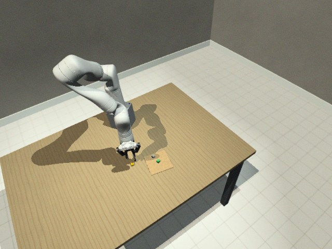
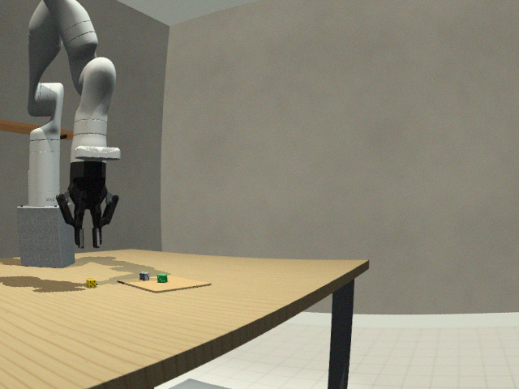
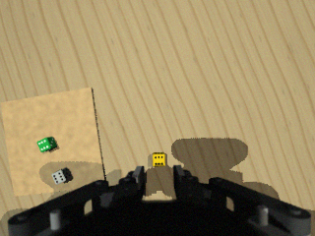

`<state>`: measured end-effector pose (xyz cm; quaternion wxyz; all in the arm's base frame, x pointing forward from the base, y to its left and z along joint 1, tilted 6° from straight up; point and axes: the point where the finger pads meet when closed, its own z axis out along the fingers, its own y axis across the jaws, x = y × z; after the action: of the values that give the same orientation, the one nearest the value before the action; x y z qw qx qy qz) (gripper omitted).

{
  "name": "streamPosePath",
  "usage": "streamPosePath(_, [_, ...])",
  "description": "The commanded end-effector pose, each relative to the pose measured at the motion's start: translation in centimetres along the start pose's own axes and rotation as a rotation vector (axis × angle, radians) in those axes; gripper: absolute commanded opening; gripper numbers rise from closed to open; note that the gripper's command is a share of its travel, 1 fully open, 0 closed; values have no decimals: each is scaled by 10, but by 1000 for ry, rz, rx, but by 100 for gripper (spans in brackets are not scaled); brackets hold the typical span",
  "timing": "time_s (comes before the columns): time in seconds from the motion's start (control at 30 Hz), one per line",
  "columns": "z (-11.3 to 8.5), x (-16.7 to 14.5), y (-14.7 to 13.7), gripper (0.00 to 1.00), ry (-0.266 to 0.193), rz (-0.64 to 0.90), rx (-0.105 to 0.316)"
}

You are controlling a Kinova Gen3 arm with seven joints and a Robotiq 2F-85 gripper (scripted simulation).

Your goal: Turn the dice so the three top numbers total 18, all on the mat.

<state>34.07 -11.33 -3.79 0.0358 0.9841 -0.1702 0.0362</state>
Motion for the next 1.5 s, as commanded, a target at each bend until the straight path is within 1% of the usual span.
streamPosePath(0.0, [0,0,0,31,1,0,0])
streamPosePath(0.43, [1,0,0,31,1,0,0])
streamPosePath(0.63, [4,0,0,31,1,0,0])
streamPosePath(1.0, [15,0,0,31,1,0,0])
streamPosePath(1.47, [37,0,0,31,1,0,0])
